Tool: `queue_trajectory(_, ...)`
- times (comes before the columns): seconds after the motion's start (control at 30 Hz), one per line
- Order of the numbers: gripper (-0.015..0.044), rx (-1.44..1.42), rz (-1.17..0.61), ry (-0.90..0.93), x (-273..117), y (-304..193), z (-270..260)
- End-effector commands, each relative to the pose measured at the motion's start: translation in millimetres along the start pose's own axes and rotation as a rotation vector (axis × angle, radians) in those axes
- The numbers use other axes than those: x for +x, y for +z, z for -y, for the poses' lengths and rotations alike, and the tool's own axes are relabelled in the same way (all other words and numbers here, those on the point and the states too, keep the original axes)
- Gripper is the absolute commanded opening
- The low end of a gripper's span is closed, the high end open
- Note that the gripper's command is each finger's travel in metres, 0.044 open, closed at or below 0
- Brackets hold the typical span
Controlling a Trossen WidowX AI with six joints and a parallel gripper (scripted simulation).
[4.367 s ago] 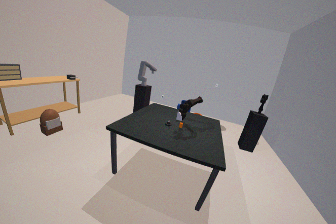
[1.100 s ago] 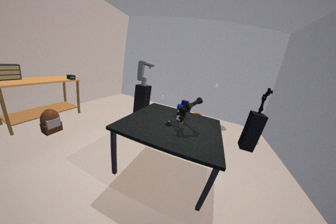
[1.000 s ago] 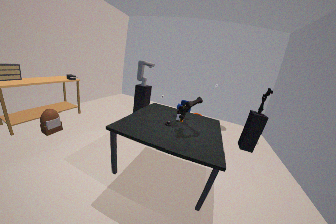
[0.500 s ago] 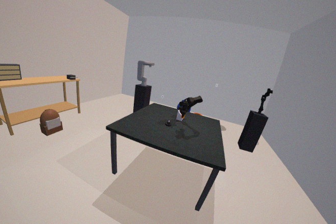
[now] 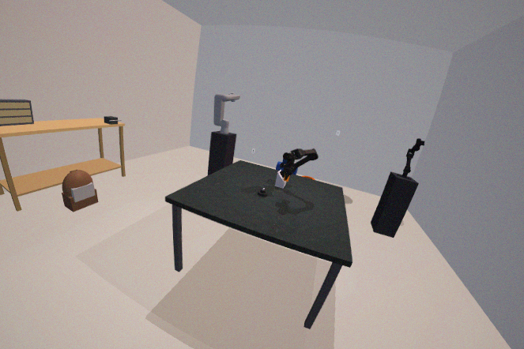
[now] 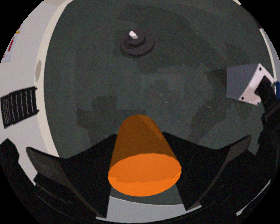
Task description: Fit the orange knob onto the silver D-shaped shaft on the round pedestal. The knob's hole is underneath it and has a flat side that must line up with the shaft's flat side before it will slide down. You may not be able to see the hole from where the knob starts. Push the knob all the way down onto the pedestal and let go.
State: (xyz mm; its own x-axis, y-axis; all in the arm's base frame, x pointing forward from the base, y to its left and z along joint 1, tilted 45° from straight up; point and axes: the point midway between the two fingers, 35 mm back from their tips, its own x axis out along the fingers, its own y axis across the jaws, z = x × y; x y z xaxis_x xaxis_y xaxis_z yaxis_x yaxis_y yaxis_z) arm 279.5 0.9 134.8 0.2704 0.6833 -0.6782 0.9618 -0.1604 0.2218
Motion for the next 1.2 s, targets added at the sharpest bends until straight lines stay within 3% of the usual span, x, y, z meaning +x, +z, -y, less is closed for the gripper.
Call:
queue_trajectory(0.0, 0.0000, 0.004, -0.001, 0.079, -9, -1, 1)
queue_trajectory(1.17, 0.0000, 0.009, 0.000, 0.686, -73, -9, 18)
